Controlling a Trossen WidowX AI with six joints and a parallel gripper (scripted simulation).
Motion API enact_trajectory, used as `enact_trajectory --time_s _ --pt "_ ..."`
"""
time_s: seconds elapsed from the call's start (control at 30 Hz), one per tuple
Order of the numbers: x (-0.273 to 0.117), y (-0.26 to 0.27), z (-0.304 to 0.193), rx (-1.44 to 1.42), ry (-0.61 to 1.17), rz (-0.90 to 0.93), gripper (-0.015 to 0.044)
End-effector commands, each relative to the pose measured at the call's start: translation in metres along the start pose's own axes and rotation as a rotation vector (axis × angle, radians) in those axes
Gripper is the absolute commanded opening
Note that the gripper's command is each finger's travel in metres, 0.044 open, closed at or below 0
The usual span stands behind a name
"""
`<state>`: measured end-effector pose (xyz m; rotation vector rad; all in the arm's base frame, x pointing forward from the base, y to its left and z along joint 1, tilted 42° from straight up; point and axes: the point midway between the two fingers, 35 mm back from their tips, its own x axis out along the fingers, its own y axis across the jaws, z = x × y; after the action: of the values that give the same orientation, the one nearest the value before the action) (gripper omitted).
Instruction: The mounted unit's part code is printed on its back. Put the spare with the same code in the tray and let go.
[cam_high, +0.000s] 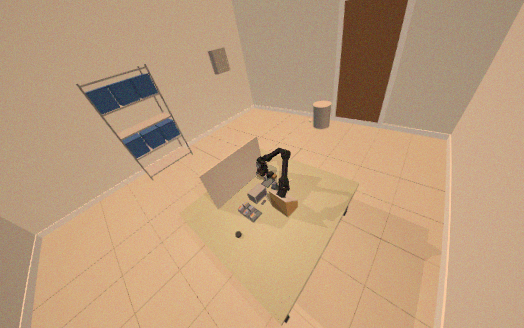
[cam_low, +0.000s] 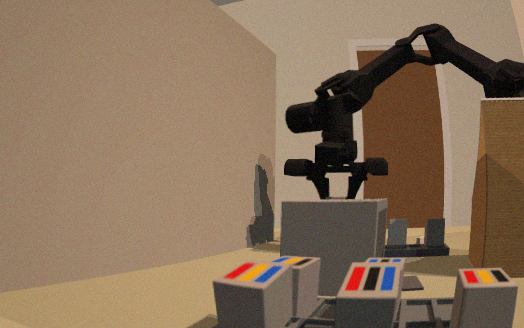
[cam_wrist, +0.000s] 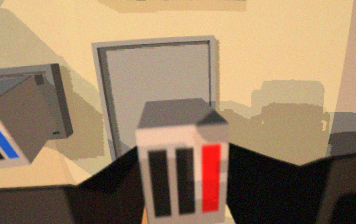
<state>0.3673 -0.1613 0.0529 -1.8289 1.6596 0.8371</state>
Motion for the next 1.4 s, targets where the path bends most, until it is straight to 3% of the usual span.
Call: enact_trajectory --time_s 0.0,1.33,1.37 --pt "0.005 0.002 0.002 -0.009 -0.004 0.004 0.0" --pt "0.046 0.01 0.001 -0.011 0.005 0.005 0.0" --pt "0.044 0.008 -0.002 -0.002 0.009 0.003 0.0026"
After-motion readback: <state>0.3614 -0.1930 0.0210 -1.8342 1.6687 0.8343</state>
